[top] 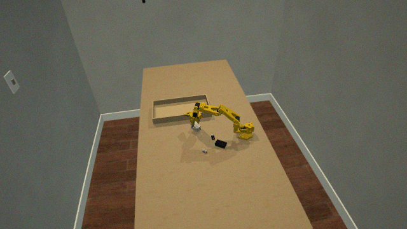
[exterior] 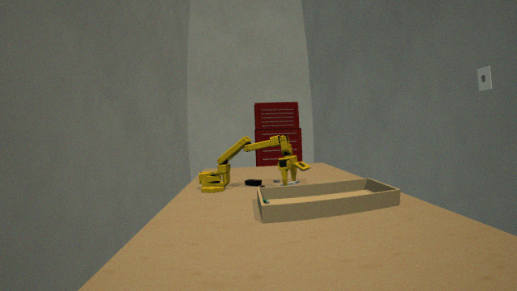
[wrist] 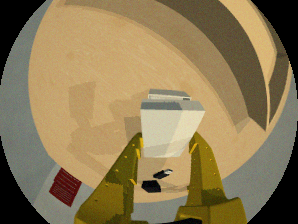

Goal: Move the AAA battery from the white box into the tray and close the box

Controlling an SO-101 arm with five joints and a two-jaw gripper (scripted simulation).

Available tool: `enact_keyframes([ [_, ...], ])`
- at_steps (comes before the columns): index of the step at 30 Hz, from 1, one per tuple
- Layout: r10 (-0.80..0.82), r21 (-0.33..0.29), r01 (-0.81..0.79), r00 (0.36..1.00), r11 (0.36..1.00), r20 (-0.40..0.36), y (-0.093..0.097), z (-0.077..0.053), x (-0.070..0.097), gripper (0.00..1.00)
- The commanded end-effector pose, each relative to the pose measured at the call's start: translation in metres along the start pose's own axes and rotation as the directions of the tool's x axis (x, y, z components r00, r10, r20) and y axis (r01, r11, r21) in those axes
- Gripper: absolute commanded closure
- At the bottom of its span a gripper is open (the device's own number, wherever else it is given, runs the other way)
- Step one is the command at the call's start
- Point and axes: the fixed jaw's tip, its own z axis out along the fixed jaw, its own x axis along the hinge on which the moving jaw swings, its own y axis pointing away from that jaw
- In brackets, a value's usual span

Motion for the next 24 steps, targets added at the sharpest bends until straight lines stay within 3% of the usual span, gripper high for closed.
enact_keyframes([
  [1, 0.016, -0.034, -0.014, 0.999, 0.999, 0.052, 0.0040, -0.0103, -0.0082, 0.80],
  [24, 0.023, -0.037, -0.021, 0.998, 0.999, 0.056, 0.0041, -0.0102, -0.0093, 0.80],
])
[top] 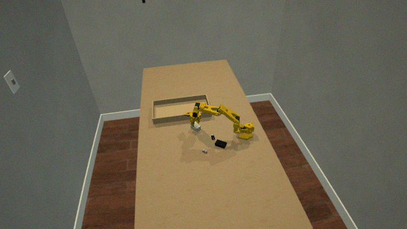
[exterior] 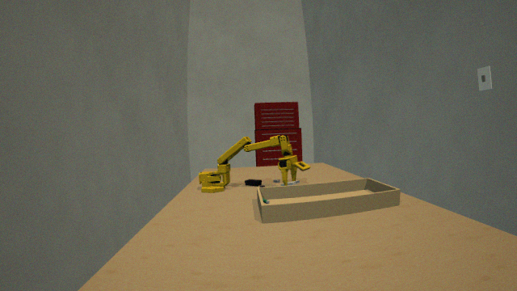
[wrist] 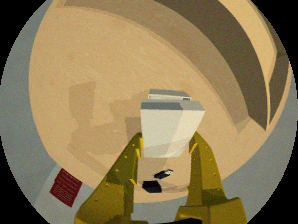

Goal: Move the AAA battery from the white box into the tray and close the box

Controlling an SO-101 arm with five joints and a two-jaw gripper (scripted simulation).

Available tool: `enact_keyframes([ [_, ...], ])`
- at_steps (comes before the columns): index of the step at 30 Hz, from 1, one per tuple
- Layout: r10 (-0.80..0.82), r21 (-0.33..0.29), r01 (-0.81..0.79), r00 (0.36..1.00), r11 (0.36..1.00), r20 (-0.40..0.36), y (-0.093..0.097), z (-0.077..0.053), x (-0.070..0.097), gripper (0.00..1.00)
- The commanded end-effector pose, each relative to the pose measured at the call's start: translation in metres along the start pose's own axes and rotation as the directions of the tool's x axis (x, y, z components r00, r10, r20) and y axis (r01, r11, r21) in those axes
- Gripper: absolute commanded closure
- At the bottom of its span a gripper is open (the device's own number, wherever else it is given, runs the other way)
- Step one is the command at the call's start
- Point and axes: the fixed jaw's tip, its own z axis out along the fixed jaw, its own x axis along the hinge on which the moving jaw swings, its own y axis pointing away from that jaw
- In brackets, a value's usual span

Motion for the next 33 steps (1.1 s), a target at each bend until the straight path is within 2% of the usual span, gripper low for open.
enact_keyframes([
  [1, 0.017, -0.035, -0.015, 0.998, 0.999, 0.054, 0.0038, -0.0102, -0.0087, 0.80],
  [33, 0.027, -0.036, -0.025, 0.998, 0.999, 0.055, 0.0036, -0.0102, -0.0093, 0.80],
])
